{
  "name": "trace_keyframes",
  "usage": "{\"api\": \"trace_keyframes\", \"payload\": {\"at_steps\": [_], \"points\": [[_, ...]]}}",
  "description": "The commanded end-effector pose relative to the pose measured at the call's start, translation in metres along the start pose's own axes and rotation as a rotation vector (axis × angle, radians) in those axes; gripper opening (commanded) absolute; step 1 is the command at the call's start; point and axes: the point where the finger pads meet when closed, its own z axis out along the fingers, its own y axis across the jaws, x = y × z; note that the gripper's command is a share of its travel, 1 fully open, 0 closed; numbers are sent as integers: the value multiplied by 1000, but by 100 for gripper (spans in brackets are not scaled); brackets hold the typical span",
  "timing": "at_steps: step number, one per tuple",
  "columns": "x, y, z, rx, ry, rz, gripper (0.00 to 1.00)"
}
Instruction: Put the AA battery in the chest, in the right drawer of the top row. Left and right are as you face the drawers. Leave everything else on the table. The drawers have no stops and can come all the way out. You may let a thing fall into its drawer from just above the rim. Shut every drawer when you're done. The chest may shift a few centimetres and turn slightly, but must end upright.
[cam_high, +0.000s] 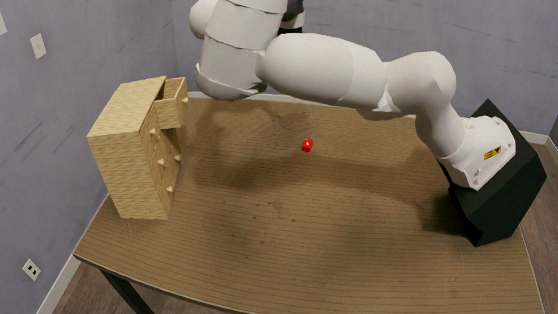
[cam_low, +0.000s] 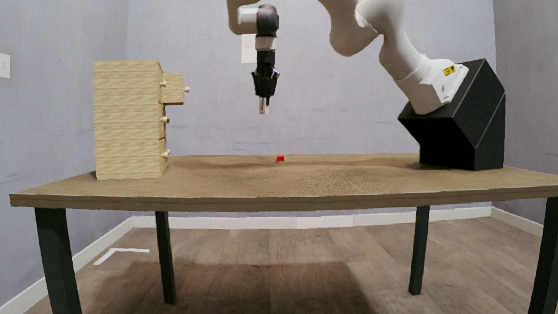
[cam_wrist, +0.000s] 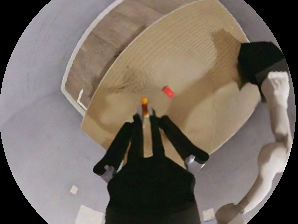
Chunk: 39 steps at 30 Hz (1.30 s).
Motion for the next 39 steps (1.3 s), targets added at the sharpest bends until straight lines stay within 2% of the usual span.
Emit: {"api": "trace_keyframes", "payload": {"at_steps": [1, 39], "points": [[-12, -2, 2, -3, -8, 85, 15], [-93, -7, 17, -28, -27, 280, 15]]}}
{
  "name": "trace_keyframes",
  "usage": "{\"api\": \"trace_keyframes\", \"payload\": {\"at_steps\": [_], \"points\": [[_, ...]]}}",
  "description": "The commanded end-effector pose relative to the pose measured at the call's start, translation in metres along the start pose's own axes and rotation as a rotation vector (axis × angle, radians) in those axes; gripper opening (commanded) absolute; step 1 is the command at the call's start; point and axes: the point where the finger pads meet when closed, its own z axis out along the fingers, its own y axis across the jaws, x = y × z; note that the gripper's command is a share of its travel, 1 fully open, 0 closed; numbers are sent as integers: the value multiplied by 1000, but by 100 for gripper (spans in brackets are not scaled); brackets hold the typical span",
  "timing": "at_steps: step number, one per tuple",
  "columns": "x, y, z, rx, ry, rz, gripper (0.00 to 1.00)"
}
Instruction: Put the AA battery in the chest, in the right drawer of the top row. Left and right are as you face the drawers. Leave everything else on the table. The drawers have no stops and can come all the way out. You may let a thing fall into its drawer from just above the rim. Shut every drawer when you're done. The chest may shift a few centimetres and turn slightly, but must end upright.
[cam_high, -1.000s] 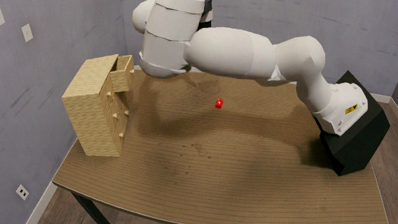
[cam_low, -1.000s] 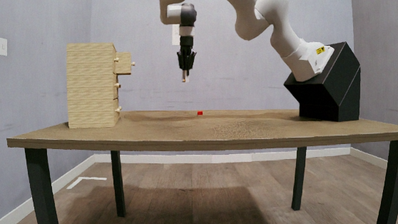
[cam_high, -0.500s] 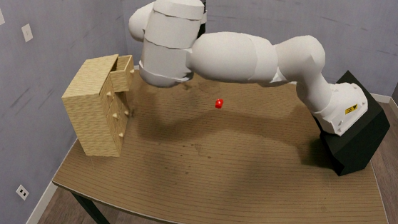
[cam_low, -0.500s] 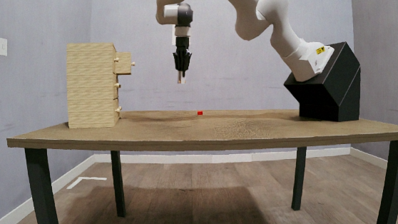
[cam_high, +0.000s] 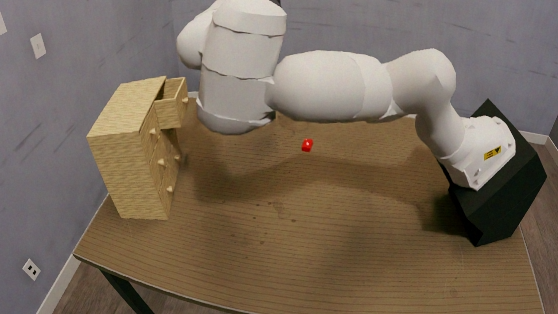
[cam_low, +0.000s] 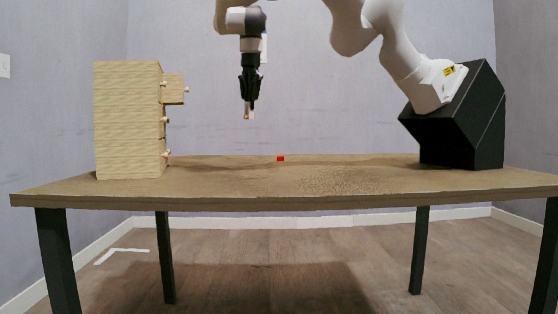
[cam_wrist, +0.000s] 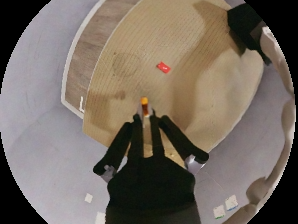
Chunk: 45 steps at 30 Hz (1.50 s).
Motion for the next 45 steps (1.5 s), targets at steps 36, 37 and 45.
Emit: {"api": "trace_keyframes", "payload": {"at_steps": [36, 37, 45], "points": [[-71, 23, 19, -37, -16, 232, 15], [-73, 24, 19, -38, -16, 237, 15], [-83, 29, 22, -44, -17, 263, 15]]}}
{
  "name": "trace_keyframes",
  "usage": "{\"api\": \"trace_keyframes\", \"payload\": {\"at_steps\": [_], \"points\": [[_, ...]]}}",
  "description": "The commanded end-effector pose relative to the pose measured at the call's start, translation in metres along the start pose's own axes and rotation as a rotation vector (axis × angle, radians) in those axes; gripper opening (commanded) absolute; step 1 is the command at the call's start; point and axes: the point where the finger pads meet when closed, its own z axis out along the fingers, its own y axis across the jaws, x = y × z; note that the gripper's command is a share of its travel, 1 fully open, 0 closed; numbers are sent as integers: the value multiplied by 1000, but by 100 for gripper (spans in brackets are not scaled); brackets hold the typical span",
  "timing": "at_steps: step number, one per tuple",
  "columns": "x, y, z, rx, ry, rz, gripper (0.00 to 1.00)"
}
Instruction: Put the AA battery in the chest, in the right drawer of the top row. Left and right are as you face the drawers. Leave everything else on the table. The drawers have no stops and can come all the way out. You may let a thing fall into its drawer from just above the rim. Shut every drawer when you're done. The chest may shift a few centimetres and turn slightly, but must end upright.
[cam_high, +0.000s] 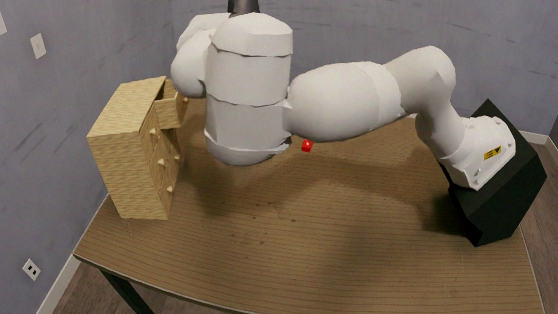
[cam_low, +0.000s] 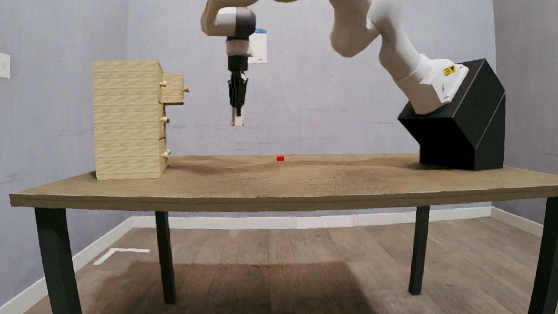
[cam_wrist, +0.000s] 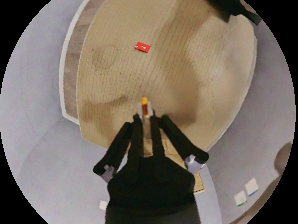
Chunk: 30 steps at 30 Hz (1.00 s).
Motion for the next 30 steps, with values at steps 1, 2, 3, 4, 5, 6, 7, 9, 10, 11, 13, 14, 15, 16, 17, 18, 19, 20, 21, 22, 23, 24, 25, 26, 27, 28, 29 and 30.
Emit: {"api": "trace_keyframes", "payload": {"at_steps": [1, 2, 3, 4, 5, 6, 7, 9, 10, 11, 13, 14, 15, 16, 17, 18, 19, 20, 21, 22, 23, 24, 25, 26, 27, 28, 29, 30], "points": [[-7, 5, 3, -6, -3, 60, 15], [-8, 6, 3, -7, -3, 65, 15], [-10, 7, 4, -8, -3, 69, 15], [-11, 8, 4, -9, -3, 73, 15], [-12, 9, 5, -10, -3, 77, 15], [-14, 10, 5, -11, -3, 81, 15], [-15, 11, 6, -12, -3, 85, 15], [-18, 13, 7, -14, -4, 93, 15], [-19, 14, 7, -15, -4, 97, 15], [-20, 15, 8, -16, -4, 101, 15], [-20, 15, 8, -16, -4, 101, 15], [-21, 16, 8, -17, -4, 104, 15], [-22, 17, 9, -18, -4, 108, 15], [-24, 18, 9, -19, -4, 112, 15], [-25, 19, 10, -20, -4, 116, 15], [-26, 20, 10, -21, -4, 119, 15], [-27, 21, 11, -22, -4, 123, 15], [-28, 22, 11, -22, -4, 126, 15], [-29, 23, 12, -23, -3, 130, 15], [-30, 24, 12, -24, -3, 133, 15], [-31, 25, 13, -25, -3, 137, 15], [-32, 26, 13, -26, -3, 140, 15], [-33, 27, 14, -27, -3, 143, 15], [-34, 28, 14, -28, -3, 147, 15], [-35, 29, 14, -29, -3, 150, 15], [-36, 30, 15, -30, -3, 153, 15], [-36, 30, 15, -30, -3, 153, 15], [-36, 30, 15, -30, -3, 153, 15]]}}
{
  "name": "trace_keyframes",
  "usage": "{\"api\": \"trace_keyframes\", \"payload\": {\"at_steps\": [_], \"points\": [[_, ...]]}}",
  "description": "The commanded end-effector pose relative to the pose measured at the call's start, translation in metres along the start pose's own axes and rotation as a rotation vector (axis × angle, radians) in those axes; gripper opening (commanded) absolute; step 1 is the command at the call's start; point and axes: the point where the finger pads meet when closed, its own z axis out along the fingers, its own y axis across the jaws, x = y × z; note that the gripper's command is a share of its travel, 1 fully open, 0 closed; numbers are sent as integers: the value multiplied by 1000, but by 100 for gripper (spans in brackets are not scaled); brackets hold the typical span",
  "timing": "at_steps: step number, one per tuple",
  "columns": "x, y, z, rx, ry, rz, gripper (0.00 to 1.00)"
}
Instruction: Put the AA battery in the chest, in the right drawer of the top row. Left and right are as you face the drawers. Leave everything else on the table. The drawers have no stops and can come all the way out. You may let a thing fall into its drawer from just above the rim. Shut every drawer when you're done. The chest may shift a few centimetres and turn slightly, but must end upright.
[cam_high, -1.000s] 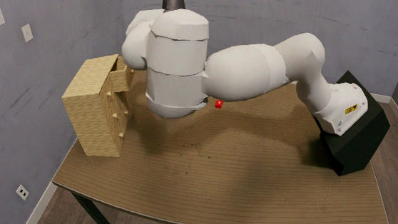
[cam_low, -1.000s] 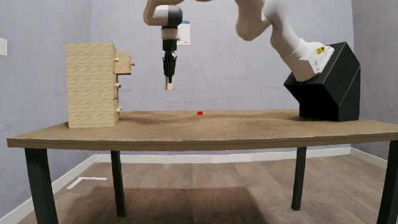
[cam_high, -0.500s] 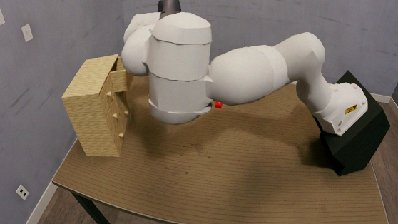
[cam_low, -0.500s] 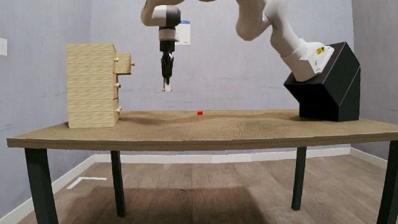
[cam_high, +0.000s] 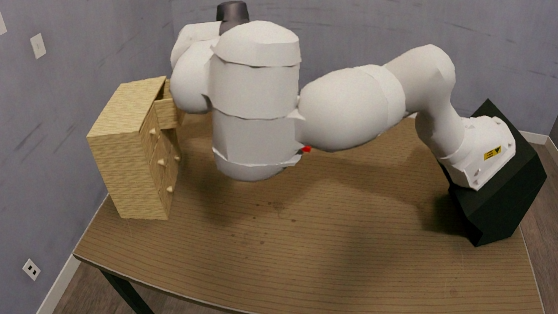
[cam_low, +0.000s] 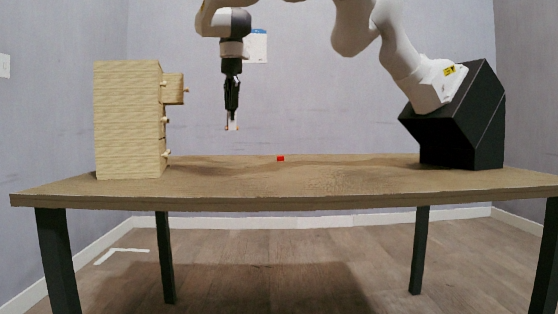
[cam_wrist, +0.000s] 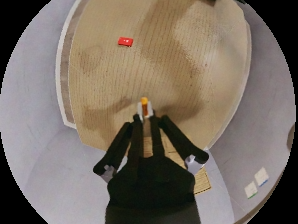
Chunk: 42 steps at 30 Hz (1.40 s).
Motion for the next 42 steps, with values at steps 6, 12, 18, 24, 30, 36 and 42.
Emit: {"api": "trace_keyframes", "payload": {"at_steps": [6, 12, 18, 24, 30, 36, 42], "points": [[-7, 8, 4, -8, -2, 63, 15], [-11, 13, 6, -13, -1, 79, 15], [-14, 17, 8, -15, -1, 89, 15], [-17, 21, 10, -19, 0, 103, 15], [-20, 25, 11, -22, 0, 115, 15], [-22, 27, 12, -24, 1, 122, 15], [-24, 31, 14, -27, 1, 131, 15]]}}
